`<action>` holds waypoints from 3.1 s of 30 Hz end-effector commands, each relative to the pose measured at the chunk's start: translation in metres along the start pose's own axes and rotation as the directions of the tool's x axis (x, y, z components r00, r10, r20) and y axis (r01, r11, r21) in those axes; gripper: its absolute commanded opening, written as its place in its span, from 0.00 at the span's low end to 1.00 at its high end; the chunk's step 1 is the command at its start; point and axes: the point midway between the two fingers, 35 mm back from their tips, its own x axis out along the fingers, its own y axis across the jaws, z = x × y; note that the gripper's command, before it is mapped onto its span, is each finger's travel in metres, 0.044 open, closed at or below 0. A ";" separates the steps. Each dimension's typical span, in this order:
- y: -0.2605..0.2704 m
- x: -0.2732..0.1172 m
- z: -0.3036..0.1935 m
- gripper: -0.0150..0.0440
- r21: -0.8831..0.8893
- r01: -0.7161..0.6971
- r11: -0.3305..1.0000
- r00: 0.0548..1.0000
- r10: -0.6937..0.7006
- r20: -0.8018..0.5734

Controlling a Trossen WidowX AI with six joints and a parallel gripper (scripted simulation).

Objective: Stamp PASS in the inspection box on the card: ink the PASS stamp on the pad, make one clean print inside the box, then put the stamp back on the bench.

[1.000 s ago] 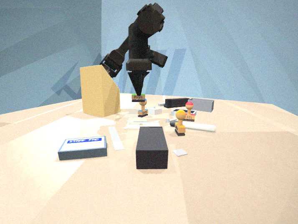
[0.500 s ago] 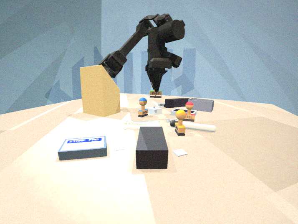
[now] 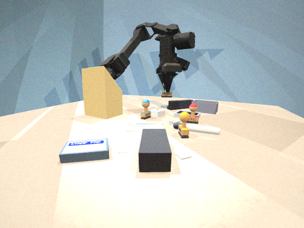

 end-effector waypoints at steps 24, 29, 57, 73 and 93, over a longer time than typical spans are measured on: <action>0.051 0.022 0.013 0.25 0.002 -0.031 1.000 0.999 0.031 0.011; 0.050 0.030 0.014 0.25 0.002 -0.031 1.000 0.999 0.031 0.011; 0.055 0.067 0.014 0.34 -0.009 -0.039 0.999 0.999 0.039 0.018; 0.045 0.003 0.017 0.71 -0.003 -0.020 1.000 1.000 0.020 0.004; 0.052 -0.050 0.012 0.71 0.003 -0.033 0.999 0.999 0.033 0.012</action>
